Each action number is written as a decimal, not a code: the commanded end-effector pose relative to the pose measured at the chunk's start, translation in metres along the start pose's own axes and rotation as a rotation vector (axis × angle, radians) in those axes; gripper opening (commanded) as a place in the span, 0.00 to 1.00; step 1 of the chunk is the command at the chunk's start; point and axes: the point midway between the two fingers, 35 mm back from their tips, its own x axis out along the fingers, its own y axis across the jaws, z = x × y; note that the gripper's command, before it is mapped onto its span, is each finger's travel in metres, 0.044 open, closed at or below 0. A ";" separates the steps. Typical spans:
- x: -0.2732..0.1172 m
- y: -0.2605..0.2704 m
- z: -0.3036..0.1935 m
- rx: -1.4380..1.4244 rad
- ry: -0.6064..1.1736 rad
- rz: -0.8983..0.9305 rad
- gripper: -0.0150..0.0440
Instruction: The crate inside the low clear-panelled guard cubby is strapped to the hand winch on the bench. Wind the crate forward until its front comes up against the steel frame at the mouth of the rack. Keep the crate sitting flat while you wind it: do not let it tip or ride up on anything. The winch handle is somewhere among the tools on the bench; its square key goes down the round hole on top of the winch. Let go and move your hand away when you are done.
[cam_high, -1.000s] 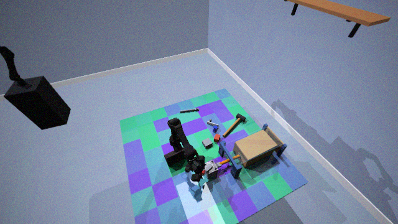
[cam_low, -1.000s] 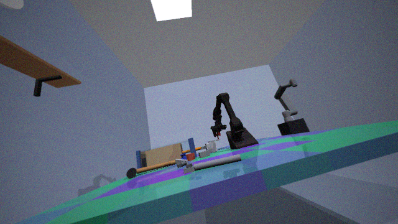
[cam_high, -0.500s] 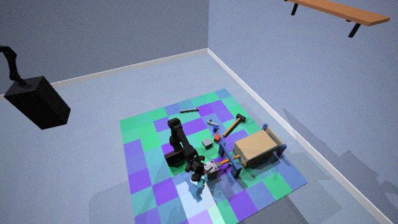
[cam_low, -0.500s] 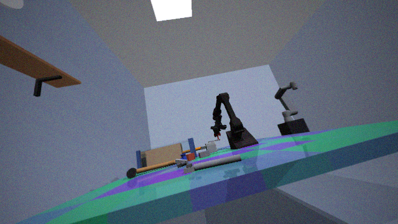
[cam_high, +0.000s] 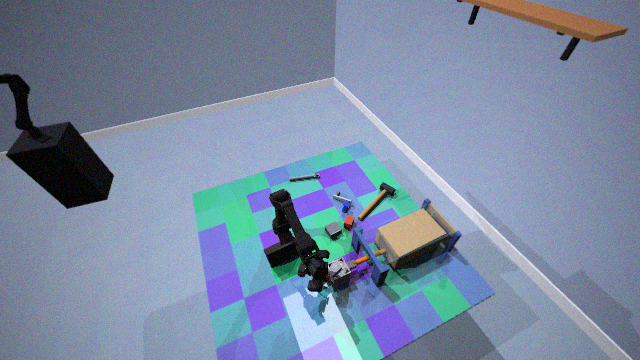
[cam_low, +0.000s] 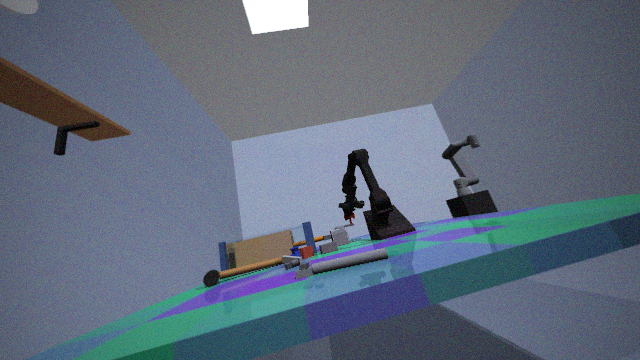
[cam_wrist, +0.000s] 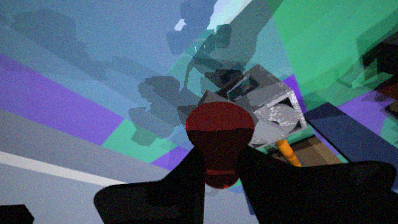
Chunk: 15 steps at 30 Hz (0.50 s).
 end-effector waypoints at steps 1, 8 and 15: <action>0.003 0.000 0.000 0.006 -0.002 -0.003 0.25; 0.004 0.003 -0.004 0.006 -0.002 -0.003 0.25; 0.006 0.005 -0.008 0.006 -0.002 -0.003 0.25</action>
